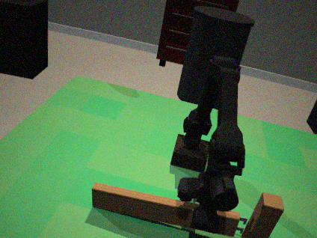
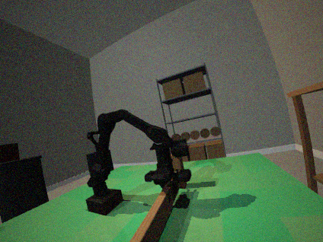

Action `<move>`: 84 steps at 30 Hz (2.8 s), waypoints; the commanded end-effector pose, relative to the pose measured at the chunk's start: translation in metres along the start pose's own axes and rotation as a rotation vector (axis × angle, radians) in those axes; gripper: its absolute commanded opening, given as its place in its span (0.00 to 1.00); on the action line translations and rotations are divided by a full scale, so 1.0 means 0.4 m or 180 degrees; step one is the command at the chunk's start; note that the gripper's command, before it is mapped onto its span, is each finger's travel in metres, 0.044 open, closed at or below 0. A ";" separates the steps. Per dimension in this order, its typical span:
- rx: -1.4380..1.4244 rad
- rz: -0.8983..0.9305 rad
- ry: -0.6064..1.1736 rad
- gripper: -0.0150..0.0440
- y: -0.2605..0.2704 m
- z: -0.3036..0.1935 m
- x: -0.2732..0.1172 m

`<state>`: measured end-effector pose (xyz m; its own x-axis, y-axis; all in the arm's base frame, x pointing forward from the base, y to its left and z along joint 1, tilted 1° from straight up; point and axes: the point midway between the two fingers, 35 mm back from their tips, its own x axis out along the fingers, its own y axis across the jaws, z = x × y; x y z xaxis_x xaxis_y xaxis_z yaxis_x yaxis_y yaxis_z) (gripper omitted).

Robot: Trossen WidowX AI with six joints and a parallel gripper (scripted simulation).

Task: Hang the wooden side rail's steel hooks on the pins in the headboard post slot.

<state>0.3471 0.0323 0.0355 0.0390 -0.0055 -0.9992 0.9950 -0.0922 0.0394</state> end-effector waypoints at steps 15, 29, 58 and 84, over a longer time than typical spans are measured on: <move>0.0014 0.0022 0.0010 0.25 0.009 -0.007 -0.011; 0.0014 0.0022 0.0010 0.25 0.010 -0.011 -0.012; 0.0014 0.0021 0.0011 0.25 0.003 -0.019 -0.005; 0.0014 0.0022 0.0012 0.25 0.005 -0.026 -0.006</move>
<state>0.3478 0.0416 0.0354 0.0401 -0.0052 -0.9992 0.9949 -0.0923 0.0404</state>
